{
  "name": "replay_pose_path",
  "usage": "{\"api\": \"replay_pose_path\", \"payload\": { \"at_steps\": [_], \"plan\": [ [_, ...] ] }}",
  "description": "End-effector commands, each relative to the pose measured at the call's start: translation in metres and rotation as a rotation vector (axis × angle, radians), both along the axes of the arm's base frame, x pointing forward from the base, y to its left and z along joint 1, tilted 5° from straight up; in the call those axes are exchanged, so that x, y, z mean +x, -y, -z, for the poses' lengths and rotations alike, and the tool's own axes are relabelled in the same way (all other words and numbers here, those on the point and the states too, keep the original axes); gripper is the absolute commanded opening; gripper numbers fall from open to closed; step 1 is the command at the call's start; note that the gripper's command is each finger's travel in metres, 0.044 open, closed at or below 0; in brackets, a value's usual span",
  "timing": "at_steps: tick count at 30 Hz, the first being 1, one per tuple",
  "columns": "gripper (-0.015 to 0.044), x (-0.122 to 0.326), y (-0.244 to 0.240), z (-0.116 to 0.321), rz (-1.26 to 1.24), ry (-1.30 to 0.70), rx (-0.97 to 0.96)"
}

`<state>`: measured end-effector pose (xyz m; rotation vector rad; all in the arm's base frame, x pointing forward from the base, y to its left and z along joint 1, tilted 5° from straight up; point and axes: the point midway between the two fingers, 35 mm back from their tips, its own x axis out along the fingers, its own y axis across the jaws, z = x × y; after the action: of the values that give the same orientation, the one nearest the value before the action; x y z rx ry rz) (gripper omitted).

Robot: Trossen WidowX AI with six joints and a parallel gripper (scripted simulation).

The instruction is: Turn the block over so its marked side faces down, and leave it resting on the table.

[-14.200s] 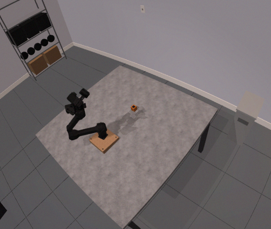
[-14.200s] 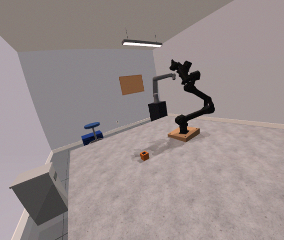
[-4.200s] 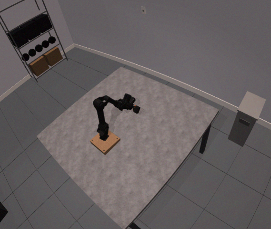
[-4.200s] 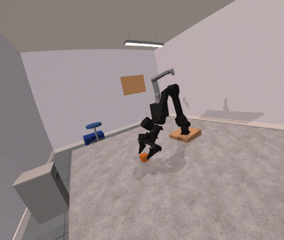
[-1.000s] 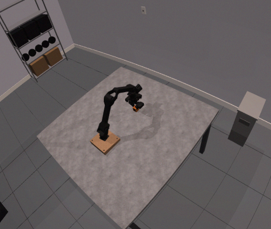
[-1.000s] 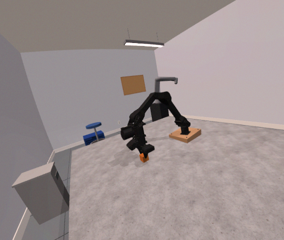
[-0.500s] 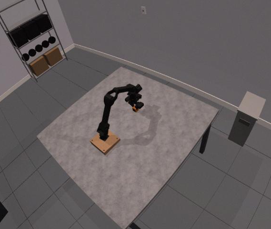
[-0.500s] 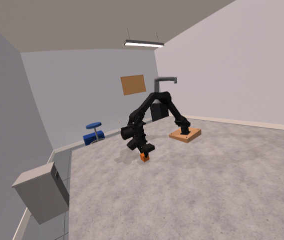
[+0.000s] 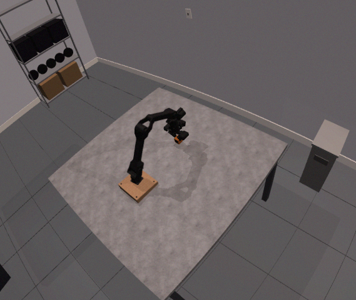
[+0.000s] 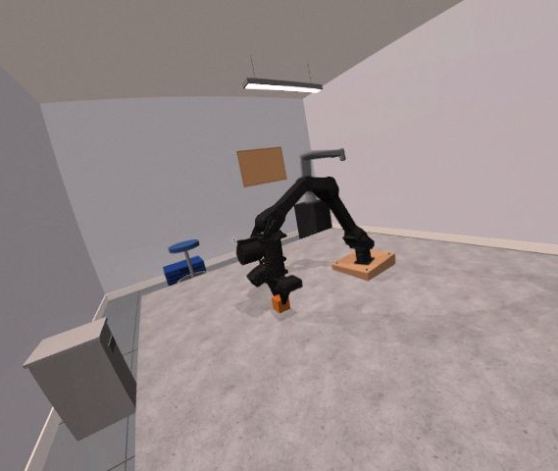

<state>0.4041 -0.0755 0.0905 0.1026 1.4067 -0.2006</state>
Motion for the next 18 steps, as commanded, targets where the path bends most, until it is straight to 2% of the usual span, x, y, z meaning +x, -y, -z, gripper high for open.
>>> {"api": "replay_pose_path", "payload": {
  "at_steps": [1,18],
  "plan": [
    [0.0,-0.0002,-0.0006,0.0006,-0.007,0.051,-0.008],
    [0.0,0.0002,-0.0004,0.0058,-0.018,0.278,-0.054]
  ]
}}
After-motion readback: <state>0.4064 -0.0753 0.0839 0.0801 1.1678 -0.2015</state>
